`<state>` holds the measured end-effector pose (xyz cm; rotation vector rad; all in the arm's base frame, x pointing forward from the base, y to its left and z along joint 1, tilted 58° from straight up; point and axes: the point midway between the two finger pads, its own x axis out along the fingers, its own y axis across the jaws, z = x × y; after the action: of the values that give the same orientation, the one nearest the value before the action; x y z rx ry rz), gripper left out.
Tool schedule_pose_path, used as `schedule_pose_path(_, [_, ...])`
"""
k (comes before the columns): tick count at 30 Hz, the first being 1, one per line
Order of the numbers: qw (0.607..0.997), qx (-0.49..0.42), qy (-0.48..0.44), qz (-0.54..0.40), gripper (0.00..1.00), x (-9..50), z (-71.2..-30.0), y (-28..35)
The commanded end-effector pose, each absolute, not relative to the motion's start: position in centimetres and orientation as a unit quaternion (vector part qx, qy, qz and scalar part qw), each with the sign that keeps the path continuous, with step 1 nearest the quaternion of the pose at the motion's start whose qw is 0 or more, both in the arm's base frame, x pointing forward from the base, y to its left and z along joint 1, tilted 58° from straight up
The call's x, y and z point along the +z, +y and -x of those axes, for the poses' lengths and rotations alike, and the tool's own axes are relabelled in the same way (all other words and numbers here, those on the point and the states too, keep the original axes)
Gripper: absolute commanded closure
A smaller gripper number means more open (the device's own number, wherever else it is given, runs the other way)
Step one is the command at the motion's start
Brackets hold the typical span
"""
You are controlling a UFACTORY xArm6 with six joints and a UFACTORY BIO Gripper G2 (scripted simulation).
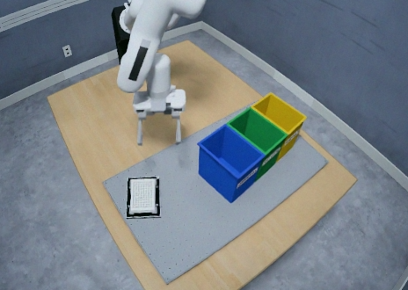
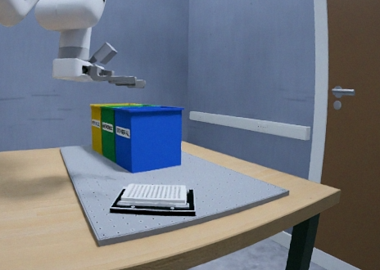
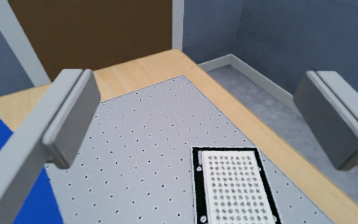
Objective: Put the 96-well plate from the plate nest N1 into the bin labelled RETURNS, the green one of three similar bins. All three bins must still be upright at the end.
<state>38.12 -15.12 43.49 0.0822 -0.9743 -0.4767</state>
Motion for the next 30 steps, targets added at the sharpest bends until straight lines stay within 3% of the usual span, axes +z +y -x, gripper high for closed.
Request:
schedule_pose_path(1, [0.847, -0.217, -0.484, -0.040, 0.63, 43.9, -38.8, -17.6])
schedule_pose_path(18, [0.847, -0.217, -0.484, -0.040, 0.63, 45.0, -40.1, -24.9])
schedule_pose_path(30, [0.847, -0.217, -0.484, -0.040, 0.63, 45.1, -40.1, -25.1])
